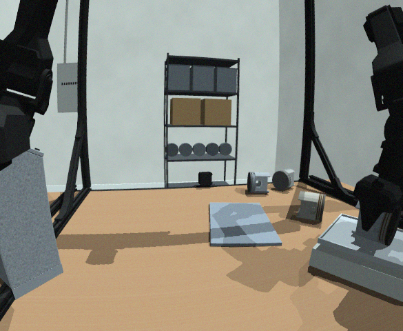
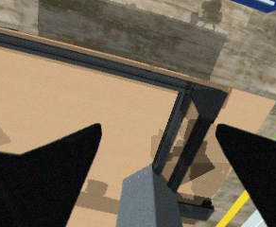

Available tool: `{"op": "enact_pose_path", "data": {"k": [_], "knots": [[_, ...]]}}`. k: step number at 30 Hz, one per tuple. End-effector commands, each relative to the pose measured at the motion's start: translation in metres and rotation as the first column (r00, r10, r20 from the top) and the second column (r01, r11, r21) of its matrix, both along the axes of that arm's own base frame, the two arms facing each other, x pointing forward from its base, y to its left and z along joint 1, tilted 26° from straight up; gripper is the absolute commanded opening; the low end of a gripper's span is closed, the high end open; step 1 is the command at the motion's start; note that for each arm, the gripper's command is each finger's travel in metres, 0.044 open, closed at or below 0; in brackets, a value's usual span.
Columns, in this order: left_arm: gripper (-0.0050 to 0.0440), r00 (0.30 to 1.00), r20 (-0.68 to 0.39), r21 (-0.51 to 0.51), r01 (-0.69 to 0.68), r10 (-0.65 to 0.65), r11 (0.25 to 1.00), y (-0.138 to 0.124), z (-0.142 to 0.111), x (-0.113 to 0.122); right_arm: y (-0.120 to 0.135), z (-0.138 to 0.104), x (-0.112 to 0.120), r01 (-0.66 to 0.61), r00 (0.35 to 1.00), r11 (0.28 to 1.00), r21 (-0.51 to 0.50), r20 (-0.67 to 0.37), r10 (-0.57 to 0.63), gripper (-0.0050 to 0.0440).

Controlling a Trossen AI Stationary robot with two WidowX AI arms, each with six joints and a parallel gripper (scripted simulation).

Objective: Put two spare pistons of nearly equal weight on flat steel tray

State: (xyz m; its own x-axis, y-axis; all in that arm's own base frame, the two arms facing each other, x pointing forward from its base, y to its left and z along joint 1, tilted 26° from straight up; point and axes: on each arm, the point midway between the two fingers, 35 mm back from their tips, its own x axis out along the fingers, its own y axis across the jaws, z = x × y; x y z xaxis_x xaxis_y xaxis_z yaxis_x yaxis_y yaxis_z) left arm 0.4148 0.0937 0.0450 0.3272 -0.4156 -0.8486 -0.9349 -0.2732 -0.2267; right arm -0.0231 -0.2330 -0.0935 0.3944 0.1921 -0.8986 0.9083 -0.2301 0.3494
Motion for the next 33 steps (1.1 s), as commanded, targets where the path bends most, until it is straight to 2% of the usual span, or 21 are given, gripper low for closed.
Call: {"op": "enact_pose_path", "data": {"k": [1, 4, 5, 33], "knots": [[0.0378, 1.0, -0.024, -0.007, 0.001, -0.001, 1.0, -0.0044, -0.0121, -0.0017, 0.0002, 0.0001, 0.0004, -0.001, 1.0, 1.0, 0.001, 0.003, 0.001, 0.044], [0.0378, 1.0, -0.025, -0.007, 0.001, -0.001, 1.0, -0.0046, -0.0127, -0.0018, 0.0002, 0.0001, 0.0004, -0.001, 1.0, 1.0, 0.001, 0.003, 0.001, 0.044], [0.0158, 1.0, -0.025, -0.007, 0.001, -0.001, 1.0, -0.0046, -0.0127, -0.0018, 0.0002, 0.0001, 0.0004, -0.001, 1.0, 1.0, 0.001, 0.003, 0.001, 0.044], [0.0158, 1.0, -0.025, -0.007, 0.001, -0.001, 1.0, -0.004, -0.0097, -0.0031, 0.0002, 0.0001, 0.0004, -0.001, 1.0, 1.0, 0.001, 0.003, 0.001, 0.044]]}}
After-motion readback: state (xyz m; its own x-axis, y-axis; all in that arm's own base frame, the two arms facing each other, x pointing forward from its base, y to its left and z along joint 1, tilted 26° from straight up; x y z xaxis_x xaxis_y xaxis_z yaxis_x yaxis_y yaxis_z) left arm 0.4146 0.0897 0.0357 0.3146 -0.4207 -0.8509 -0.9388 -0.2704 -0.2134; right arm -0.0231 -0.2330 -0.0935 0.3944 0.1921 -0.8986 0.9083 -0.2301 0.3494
